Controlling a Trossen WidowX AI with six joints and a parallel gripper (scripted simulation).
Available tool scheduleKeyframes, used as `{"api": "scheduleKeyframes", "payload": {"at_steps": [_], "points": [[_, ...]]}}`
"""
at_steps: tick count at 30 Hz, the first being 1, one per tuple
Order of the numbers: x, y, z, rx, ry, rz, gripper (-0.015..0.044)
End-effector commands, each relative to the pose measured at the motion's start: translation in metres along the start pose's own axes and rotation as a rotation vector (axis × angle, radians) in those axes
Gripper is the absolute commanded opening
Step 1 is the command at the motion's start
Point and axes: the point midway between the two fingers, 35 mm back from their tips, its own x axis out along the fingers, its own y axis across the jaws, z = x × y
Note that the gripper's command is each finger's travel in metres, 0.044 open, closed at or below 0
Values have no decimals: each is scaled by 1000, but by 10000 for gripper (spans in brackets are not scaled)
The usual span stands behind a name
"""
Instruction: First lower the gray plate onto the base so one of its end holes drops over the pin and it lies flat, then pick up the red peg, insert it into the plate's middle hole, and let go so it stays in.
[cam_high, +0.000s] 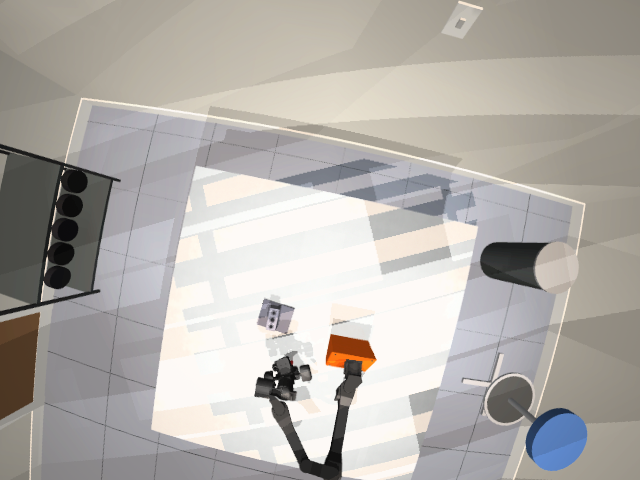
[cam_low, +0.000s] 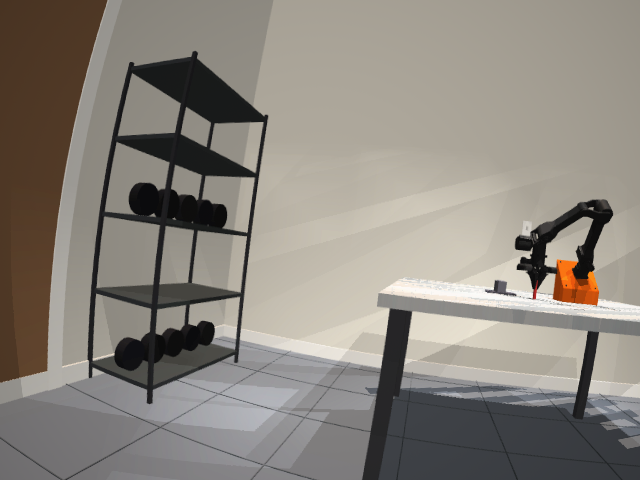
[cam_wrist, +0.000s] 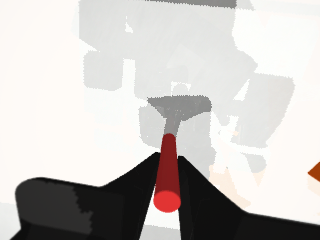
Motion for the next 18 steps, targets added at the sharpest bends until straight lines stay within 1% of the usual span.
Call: {"api": "scheduleKeyframes", "payload": {"at_steps": [1, 18], "points": [[-8, 3, 2, -6, -4, 5, 0], [-60, 5, 7, -4, -14, 0, 0]]}}
